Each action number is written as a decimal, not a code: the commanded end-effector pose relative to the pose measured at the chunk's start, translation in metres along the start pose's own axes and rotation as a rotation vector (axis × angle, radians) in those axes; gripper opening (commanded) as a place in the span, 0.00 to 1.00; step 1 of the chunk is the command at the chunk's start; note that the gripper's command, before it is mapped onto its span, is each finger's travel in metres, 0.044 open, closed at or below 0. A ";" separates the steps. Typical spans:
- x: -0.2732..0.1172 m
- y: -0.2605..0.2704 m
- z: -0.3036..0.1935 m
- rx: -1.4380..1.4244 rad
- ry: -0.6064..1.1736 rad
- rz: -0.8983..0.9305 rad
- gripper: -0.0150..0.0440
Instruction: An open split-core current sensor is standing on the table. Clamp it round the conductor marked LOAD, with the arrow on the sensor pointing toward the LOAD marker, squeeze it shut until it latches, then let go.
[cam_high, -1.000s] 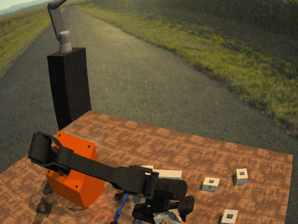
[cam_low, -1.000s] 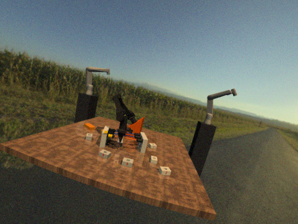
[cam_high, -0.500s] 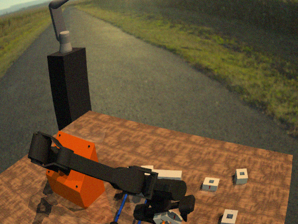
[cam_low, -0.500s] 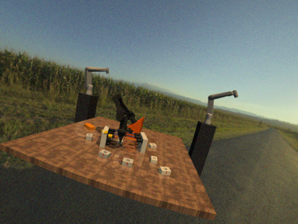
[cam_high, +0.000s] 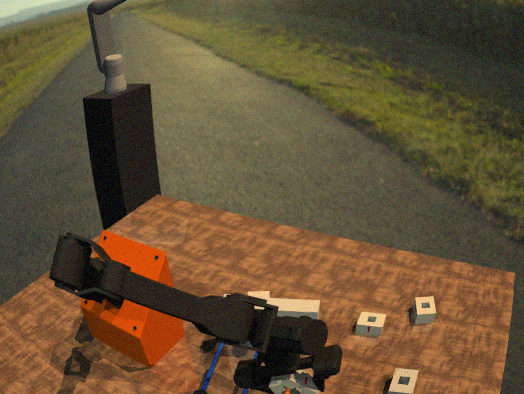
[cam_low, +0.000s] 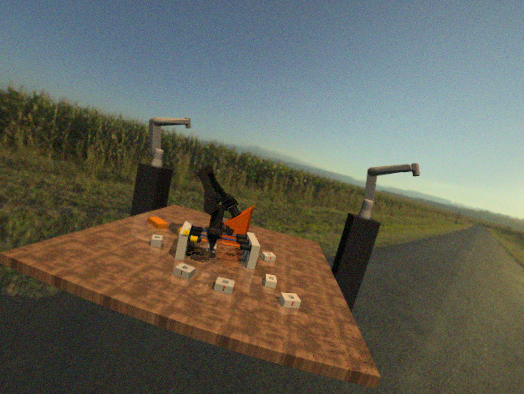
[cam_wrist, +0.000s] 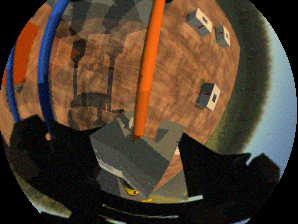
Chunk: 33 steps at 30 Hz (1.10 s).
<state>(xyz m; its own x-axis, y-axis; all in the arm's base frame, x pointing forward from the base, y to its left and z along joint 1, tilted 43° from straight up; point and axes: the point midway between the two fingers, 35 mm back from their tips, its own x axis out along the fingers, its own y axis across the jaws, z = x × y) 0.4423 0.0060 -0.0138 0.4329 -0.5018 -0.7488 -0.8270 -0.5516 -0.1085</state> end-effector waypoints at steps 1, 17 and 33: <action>-0.002 -0.003 0.001 -0.002 0.002 -0.009 0.79; -0.002 -0.003 0.001 -0.002 0.002 -0.009 0.25; -0.002 -0.003 0.001 -0.002 0.002 -0.009 0.25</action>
<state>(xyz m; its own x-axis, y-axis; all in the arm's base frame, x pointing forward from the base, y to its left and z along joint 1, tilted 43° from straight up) 0.4422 0.0060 -0.0138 0.4329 -0.5018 -0.7489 -0.8270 -0.5516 -0.1085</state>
